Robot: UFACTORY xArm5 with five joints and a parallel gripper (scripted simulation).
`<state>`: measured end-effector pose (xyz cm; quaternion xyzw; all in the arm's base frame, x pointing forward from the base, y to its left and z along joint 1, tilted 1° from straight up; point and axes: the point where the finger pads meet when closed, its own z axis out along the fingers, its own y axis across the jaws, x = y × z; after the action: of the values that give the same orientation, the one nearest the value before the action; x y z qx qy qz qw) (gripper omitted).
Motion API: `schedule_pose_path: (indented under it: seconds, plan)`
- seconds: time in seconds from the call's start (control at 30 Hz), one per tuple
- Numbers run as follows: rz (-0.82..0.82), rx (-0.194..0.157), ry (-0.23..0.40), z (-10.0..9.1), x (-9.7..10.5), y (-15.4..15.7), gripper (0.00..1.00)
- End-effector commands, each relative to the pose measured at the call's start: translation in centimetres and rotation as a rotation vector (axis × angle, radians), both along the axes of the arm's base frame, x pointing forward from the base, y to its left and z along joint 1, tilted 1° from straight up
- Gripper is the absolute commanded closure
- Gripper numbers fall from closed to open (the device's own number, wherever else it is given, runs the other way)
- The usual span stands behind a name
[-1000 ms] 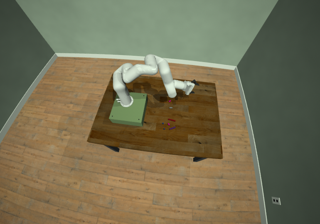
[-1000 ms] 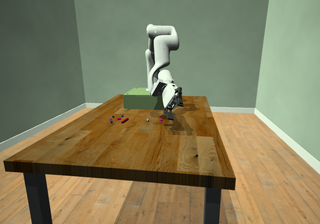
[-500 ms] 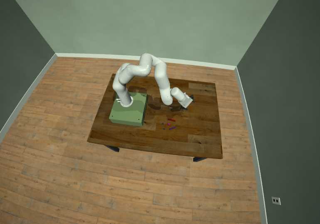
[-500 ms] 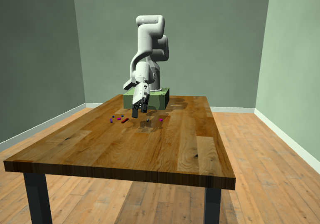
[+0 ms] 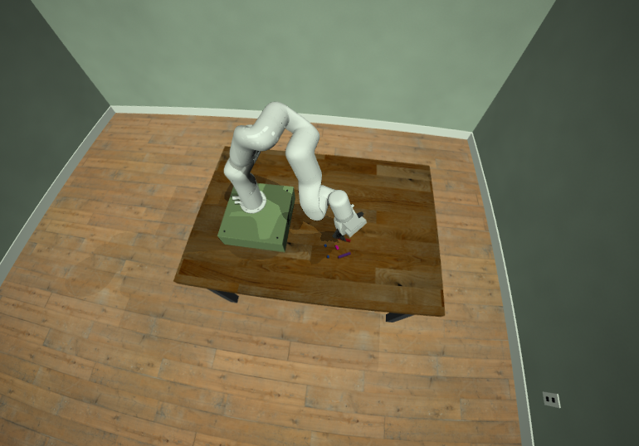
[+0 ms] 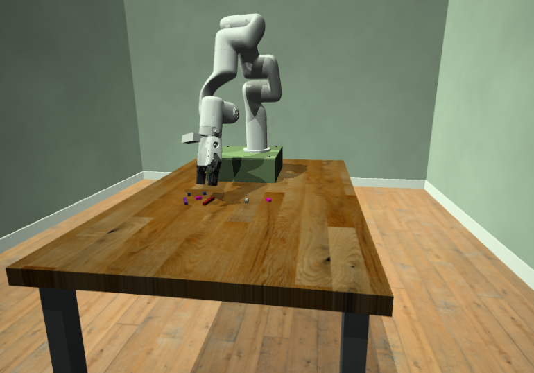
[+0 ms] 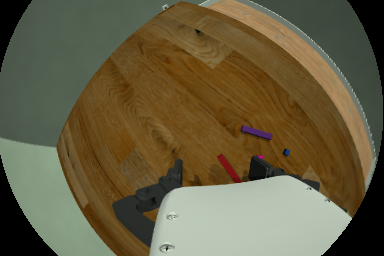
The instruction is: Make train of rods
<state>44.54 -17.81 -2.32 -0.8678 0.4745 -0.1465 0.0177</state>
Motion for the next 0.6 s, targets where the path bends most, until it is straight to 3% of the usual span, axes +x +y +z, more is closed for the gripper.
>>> schedule_pose_path:
  seconds: [0.0,0.03,0.07,0.1,0.3,0.57]
  plan:
    - [0.005,0.011,0.062,0.2,-3.0,-1.1,0.0]
    - [0.005,0.011,0.062,0.2,-3.0,-1.1,0.0]
    - [0.009,0.027,0.114,0.1,-5.6,-1.7,0.0]
    - [0.011,0.037,0.141,0.1,-7.0,-1.9,0.0]
    - [0.023,0.094,0.258,0.0,-13.4,-2.2,0.0]
    - [0.024,0.104,0.272,0.0,-14.3,-2.1,0.0]
